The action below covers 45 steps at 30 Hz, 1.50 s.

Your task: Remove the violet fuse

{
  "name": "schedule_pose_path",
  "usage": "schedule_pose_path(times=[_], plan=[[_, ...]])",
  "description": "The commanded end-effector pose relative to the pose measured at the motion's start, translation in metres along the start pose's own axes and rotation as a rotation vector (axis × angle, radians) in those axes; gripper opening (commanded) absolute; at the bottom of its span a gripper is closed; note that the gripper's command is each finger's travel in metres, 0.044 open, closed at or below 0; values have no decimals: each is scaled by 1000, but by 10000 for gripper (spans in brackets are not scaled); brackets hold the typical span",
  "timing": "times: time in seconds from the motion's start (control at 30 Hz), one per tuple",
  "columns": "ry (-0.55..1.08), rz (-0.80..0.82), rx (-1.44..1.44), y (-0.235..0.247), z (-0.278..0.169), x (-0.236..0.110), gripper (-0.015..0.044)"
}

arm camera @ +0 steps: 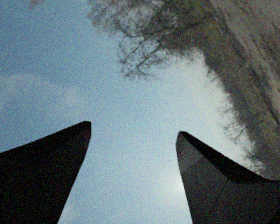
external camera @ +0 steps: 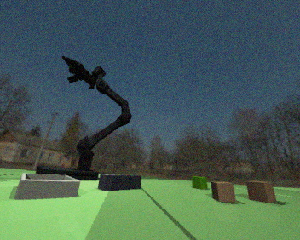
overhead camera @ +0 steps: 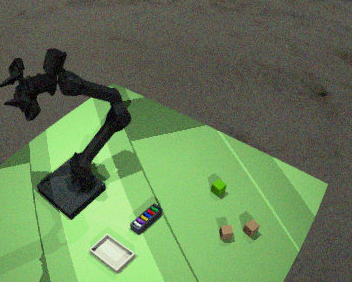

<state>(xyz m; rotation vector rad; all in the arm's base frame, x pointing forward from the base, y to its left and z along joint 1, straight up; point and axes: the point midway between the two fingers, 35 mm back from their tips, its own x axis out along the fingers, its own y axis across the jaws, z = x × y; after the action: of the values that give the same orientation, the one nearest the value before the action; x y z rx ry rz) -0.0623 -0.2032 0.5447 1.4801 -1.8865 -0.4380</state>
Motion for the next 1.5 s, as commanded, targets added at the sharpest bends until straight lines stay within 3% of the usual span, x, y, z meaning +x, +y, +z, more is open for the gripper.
schedule_pose_path(times=[0.0, 0.2, 0.43, 0.67, 0.87, 1.13, 1.33, 1.47], plan=[[-1, -7, -3, -2, 1, 1, 235], [-5, -246, -137, -65, 25, 33, 78], [87, -599, -390, -174, 36, 49, 72], [301, -926, -689, -284, 30, 24, 72], [588, -1155, -959, -366, 20, -27, 72], [1111, -1385, -1333, -450, 14, -132, 72], [1623, -1456, -1631, -483, 27, -221, 72], [2103, -1415, -1854, -493, 48, -278, 72]])
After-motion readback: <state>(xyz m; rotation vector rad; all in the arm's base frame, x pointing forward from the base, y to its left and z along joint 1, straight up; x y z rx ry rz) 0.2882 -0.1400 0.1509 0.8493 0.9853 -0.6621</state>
